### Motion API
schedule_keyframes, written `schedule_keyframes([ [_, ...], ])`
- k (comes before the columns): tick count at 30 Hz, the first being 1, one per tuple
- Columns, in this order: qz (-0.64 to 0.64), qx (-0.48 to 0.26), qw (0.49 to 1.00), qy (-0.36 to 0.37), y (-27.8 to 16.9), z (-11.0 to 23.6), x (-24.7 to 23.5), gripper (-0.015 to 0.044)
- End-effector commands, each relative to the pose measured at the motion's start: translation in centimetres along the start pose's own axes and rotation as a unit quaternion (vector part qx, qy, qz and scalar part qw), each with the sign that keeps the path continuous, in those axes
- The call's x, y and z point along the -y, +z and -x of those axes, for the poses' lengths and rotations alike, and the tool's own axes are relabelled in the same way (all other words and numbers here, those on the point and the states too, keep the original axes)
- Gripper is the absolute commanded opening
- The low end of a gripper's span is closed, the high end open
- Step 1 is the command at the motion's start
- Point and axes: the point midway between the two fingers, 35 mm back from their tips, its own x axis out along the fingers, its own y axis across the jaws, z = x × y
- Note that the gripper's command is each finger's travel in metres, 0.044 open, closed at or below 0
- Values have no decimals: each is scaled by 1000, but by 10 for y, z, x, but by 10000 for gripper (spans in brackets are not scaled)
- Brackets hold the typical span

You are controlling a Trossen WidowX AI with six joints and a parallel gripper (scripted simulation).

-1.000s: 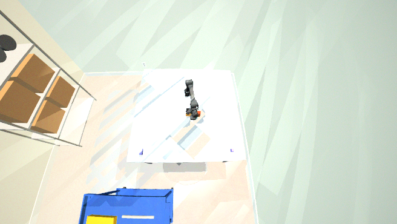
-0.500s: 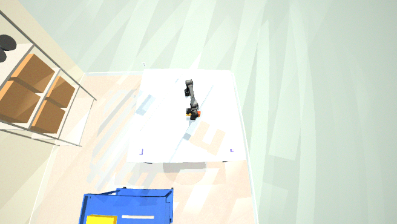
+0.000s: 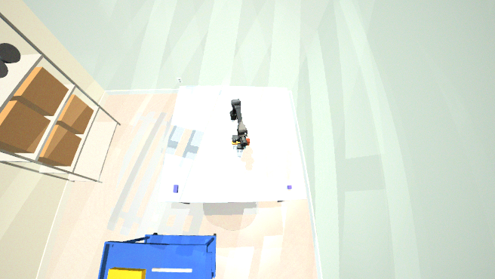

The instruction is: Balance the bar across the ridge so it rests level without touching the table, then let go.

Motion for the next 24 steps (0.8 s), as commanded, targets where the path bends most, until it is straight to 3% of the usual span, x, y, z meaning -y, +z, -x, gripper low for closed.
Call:
schedule_keyframes([
  [1, 0, 0, 1000, -1, 0, 0, 0, 342],
  [5, 0, 0, 1000, -1, 0, 0, 0, 440],
  [9, 0, 0, 1000, -1, 0, 7, -1, 440],
  [17, 0, 0, 1000, 0, -1, 93, -2, 440],
  [24, 0, 0, 1000, 0, 0, 100, -1, 440],
])
